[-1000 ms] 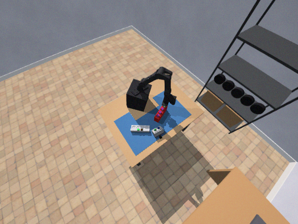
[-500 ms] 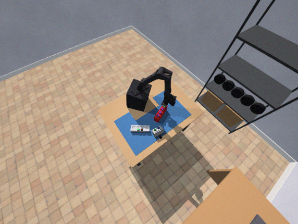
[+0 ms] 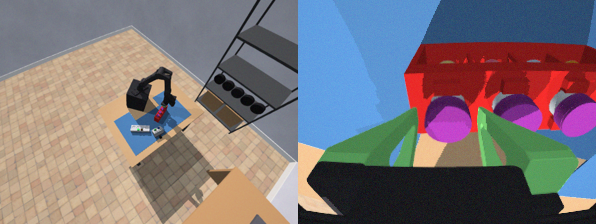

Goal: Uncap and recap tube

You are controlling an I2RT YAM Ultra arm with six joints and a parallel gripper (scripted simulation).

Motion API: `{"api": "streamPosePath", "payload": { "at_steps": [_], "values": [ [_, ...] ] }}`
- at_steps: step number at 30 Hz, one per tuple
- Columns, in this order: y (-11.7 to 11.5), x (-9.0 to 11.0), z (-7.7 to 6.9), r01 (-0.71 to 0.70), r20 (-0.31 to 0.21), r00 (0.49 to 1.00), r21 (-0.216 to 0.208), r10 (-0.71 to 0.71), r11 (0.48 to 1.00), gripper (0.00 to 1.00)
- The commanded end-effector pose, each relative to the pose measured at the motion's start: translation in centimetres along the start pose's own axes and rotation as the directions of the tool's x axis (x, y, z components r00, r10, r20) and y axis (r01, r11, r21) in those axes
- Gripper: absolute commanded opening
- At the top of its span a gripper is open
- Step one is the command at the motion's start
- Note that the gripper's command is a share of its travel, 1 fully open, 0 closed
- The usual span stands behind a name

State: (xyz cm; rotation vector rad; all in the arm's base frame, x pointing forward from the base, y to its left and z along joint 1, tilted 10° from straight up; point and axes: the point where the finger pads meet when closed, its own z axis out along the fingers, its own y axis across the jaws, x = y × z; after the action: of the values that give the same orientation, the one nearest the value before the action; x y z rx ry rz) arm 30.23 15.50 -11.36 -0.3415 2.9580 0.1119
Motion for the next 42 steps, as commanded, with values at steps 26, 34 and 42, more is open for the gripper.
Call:
{"api": "streamPosePath", "payload": {
  "at_steps": [26,34,42],
  "values": [
    [0.1,-0.3,-4.8,-0.010,0.011,1.000,-0.003,0.010,1.000,0.49],
    [0.1,-0.3,-4.8,-0.010,0.011,1.000,-0.003,0.010,1.000,0.49],
    [0.1,-0.3,-4.8,-0.010,0.011,1.000,-0.003,0.010,1.000,0.49]
  ]
}}
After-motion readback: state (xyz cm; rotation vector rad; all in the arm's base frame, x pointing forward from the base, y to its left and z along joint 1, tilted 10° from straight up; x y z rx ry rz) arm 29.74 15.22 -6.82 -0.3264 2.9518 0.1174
